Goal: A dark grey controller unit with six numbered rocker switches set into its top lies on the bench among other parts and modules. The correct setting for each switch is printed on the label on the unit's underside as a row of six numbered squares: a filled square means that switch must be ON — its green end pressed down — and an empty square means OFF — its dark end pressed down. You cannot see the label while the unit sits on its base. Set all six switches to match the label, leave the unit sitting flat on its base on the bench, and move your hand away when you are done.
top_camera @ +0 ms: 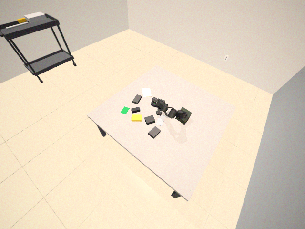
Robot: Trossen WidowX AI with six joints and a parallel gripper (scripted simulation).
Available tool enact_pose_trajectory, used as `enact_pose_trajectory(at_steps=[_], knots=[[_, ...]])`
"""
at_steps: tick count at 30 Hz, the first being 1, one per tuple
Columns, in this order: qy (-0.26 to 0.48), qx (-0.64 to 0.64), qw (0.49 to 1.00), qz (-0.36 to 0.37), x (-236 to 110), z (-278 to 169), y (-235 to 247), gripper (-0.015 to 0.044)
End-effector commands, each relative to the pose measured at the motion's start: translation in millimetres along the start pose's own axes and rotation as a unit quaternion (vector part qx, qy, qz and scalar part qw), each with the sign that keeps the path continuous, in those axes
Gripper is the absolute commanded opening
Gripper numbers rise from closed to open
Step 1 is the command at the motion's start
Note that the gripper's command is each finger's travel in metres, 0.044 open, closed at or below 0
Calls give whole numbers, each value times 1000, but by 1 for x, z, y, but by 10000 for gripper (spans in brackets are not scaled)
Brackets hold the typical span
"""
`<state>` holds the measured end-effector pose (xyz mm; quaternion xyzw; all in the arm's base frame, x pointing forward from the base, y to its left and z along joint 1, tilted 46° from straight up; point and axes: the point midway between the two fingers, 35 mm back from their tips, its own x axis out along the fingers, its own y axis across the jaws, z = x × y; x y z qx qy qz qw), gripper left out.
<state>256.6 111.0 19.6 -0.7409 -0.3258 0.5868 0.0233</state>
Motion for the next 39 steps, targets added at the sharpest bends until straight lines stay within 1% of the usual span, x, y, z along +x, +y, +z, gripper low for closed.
enact_pose_trajectory(at_steps=[1, 39], knots=[[-1, 2, 1000, 2, 1, 1, 2, 0], [-1, 2, 1000, 2, 7, 2, 23, 0]])
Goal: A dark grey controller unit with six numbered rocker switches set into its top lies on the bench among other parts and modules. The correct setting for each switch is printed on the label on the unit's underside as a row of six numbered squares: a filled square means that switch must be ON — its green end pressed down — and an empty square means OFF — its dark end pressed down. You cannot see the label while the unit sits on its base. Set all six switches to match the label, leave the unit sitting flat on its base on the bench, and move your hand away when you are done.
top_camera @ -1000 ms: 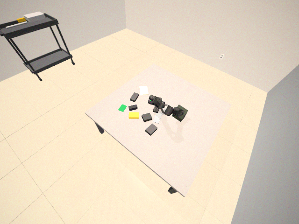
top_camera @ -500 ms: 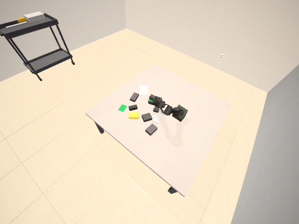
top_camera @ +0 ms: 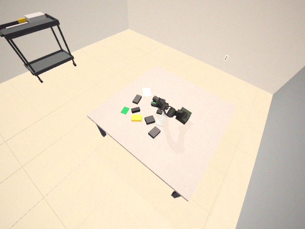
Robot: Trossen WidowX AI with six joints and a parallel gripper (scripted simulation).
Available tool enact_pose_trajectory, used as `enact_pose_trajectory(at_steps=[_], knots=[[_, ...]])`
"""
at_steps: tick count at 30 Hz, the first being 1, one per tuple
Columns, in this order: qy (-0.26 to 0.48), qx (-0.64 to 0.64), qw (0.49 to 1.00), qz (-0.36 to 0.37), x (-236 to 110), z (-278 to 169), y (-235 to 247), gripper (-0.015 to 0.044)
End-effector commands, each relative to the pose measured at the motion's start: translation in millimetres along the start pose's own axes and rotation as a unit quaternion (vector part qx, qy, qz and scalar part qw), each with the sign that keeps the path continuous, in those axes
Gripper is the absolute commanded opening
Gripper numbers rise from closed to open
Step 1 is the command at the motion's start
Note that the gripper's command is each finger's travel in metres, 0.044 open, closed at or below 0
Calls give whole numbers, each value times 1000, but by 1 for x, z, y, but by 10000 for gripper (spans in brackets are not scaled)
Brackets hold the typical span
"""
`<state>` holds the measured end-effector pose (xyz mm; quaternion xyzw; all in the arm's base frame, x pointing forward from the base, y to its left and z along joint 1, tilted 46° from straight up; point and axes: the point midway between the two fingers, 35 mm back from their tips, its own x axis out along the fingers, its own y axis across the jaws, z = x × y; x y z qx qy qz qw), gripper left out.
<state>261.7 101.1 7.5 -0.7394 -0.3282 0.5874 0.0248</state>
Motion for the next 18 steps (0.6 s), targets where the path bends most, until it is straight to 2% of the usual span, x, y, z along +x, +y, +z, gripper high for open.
enact_pose_trajectory(at_steps=[1, 18], knots=[[0, 2, 1000, 5, 2, 0, 9, 0], [0, 2, 1000, 6, 7, -2, 27, 0]])
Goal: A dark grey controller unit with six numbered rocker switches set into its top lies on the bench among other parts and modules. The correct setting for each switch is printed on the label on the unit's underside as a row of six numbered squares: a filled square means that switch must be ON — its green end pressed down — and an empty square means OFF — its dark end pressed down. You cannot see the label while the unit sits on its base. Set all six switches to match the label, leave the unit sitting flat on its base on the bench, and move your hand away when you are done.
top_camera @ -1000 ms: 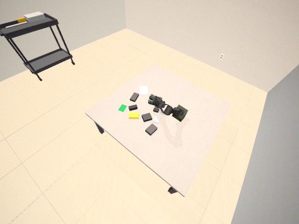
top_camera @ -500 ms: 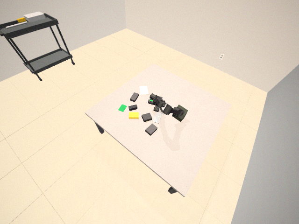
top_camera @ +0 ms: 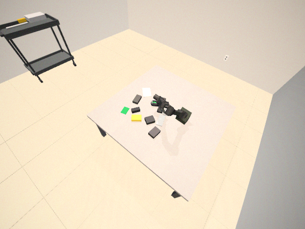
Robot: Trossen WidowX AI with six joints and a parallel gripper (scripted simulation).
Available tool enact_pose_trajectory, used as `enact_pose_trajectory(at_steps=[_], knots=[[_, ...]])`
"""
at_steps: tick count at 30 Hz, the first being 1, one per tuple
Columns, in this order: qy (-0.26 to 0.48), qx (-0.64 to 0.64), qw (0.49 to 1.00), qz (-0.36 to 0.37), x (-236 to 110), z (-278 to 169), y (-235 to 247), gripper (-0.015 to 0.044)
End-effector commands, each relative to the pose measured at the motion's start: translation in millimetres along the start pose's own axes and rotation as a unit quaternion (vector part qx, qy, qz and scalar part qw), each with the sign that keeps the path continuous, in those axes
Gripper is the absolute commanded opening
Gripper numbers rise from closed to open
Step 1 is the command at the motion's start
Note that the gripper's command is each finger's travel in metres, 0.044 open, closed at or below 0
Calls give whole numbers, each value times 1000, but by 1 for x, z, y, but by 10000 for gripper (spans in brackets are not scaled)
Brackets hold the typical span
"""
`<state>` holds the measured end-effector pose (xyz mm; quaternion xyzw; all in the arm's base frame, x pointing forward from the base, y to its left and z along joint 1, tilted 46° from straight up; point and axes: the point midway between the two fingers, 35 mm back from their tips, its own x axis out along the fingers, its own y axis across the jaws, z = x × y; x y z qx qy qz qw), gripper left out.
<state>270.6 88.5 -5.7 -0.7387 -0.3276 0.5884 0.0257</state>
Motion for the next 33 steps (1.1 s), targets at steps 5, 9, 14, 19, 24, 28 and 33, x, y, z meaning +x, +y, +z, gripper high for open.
enact_pose_trajectory(at_steps=[5, 9, 14, 19, 24, 28, 33], knots=[[1, 0, 1000, 6, 3, -3, 13, 0], [1, 0, 1000, 6, 4, -4, 17, 0], [1, 0, 1000, 6, 5, -6, 22, 0], [1, 0, 1000, 6, 7, -8, 27, 0], [1, 0, 1000, 7, 8, -10, 31, 0], [1, 0, 1000, 7, 9, -12, 35, 0], [1, 0, 1000, 7, 10, -14, 40, 0]])
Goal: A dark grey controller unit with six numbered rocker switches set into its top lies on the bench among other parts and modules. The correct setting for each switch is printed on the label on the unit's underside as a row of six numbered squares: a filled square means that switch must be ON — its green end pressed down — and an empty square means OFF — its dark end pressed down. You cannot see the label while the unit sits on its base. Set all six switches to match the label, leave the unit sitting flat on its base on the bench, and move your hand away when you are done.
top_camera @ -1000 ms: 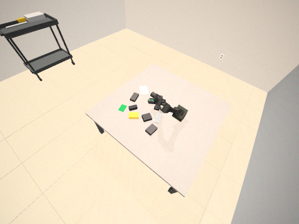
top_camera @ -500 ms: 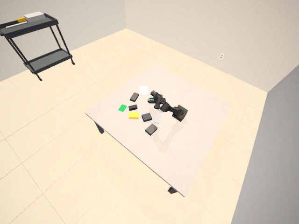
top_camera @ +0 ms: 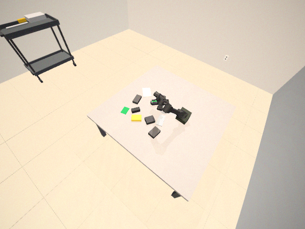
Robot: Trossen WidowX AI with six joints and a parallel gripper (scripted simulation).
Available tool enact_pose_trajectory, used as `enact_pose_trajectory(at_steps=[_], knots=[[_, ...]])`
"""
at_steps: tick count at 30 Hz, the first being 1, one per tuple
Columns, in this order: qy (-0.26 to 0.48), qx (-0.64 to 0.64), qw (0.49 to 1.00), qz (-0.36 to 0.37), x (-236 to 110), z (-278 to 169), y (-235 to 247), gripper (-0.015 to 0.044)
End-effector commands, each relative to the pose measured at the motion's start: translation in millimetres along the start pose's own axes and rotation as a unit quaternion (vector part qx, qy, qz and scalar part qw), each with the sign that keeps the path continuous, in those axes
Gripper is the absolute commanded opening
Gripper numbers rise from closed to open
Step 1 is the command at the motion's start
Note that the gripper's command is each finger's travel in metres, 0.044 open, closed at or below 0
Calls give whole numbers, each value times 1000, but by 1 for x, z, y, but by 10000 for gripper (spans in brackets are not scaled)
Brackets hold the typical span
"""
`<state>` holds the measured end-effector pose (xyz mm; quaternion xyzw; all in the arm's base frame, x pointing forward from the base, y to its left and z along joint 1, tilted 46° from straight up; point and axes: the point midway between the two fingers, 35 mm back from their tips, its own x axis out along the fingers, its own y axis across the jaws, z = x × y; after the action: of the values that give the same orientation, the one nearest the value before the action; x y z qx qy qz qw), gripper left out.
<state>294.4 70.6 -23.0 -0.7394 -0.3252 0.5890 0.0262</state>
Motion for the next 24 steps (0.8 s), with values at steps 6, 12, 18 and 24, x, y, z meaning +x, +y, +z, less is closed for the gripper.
enact_pose_trajectory(at_steps=[6, 12, 18, 24], knots=[[0, -1, 1000, 3, -46, 2, -33, 0], [0, -2, 1000, 4, -70, 7, -52, 0], [1, -32, 999, -2, -67, 2, -48, 0], [1, -274, 960, -49, -69, -25, -39, 0]])
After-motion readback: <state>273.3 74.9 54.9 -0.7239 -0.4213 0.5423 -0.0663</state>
